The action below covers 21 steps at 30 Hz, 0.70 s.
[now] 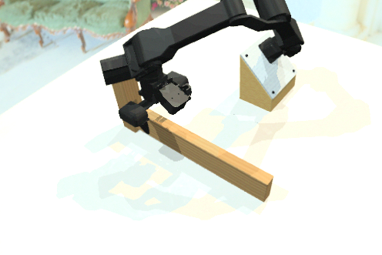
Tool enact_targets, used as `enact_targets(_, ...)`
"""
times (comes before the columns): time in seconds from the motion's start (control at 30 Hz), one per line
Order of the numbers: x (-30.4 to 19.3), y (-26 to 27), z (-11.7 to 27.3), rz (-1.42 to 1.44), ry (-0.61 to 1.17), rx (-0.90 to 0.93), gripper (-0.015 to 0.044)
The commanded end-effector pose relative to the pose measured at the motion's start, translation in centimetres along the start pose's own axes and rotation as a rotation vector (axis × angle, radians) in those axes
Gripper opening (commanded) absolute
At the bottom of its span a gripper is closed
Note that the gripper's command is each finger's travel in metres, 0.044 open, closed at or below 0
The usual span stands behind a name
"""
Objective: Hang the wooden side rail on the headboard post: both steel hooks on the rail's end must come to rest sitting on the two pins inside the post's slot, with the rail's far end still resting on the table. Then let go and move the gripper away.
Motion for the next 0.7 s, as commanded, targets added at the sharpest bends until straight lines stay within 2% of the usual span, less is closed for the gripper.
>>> enact_targets(0.0, 1.1, -0.2, 0.0, 0.006, 0.0, 0.008, 0.044)
enact_targets(0.13, 2.9, -0.4, -0.1, 0.006, -0.001, 0.008, 0.044)
enact_targets(0.67, 2.8, -0.4, -0.3, 0.018, -0.001, 0.014, 0.044)
Point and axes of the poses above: the point midway between the two fingers, 35 mm back from their tips, its own z axis back along the fingers, its own y axis across the jaws, x = y × z, the point moved 2 cm from there along z, back along the fingers, and after that the axes turned 7 degrees about z, right-handed, at the moved point
